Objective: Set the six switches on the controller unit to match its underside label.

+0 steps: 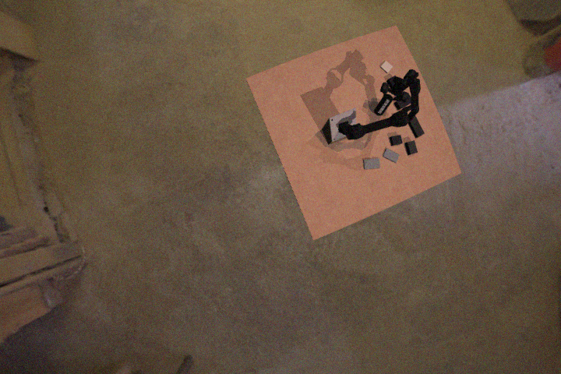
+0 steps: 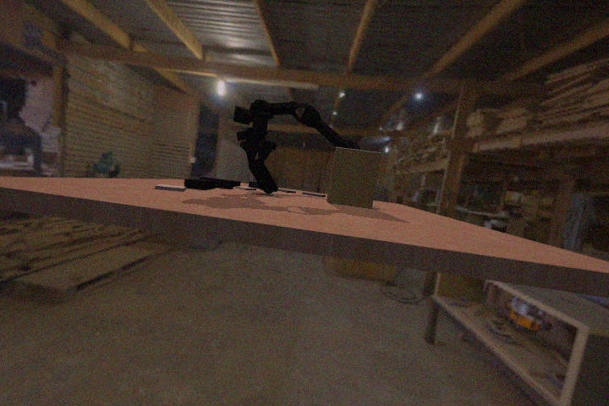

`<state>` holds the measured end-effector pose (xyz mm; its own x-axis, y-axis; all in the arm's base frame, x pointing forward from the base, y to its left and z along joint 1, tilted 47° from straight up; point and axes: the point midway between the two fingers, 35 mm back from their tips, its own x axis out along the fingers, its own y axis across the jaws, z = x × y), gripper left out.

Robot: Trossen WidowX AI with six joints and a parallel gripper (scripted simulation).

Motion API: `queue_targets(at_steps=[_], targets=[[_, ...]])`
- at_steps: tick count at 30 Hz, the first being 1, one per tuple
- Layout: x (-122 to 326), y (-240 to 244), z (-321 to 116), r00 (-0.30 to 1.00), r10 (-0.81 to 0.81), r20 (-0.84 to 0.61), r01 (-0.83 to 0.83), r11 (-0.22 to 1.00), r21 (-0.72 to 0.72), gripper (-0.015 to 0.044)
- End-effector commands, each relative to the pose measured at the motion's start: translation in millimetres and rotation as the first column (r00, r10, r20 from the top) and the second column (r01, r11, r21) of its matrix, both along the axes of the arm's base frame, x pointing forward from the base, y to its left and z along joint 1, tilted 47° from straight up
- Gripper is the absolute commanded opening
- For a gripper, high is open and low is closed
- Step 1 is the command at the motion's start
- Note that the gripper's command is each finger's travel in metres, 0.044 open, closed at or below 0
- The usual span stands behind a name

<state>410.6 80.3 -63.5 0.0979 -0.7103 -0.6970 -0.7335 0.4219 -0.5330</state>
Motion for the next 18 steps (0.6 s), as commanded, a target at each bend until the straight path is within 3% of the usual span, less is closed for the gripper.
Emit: queue_targets(at_steps=[1, 18], targets=[[1, -7, -8, 1.0, -0.011, -0.016, 0.011, 1.0, -0.009, 0.0338], [8, -8, -19, 1.0, -0.011, -0.015, 0.011, 1.0, -0.009, 0.0338]])
